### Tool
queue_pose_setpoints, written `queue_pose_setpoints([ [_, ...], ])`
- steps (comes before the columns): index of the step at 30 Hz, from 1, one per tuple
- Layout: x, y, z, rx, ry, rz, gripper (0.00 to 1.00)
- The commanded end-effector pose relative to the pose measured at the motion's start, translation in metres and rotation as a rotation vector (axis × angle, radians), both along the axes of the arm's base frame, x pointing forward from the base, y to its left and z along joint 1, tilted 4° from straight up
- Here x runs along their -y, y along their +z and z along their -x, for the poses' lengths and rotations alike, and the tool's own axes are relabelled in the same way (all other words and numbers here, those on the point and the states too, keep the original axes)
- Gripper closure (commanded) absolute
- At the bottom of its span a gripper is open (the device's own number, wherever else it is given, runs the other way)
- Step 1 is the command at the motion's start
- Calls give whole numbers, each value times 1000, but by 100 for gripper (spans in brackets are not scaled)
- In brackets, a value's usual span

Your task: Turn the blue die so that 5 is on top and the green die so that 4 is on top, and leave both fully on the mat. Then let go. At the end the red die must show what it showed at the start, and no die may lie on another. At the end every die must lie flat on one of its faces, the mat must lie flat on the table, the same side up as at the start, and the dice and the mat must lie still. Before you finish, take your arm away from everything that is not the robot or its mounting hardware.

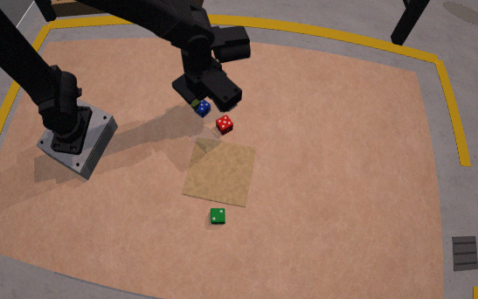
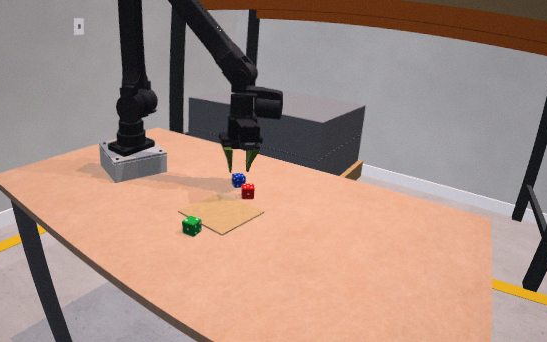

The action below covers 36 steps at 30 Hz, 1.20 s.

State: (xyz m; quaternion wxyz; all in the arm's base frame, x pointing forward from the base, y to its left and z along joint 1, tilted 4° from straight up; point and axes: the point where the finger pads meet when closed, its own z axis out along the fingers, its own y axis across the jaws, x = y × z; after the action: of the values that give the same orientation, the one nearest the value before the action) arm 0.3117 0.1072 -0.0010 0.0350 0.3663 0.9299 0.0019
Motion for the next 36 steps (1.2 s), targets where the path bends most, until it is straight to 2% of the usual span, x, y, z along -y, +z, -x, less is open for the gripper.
queue_pose_setpoints([
  [1, 4, -4, -6, 12, -3, 0, 55],
  [16, 5, -31, -8, 11, -3, 0, 55],
  [19, 3, -30, -13, 20, -3, -3, 55],
  [22, 5, -37, -7, 8, -3, 1, 55],
  [36, 4, -38, -10, 14, -4, -1, 55],
])
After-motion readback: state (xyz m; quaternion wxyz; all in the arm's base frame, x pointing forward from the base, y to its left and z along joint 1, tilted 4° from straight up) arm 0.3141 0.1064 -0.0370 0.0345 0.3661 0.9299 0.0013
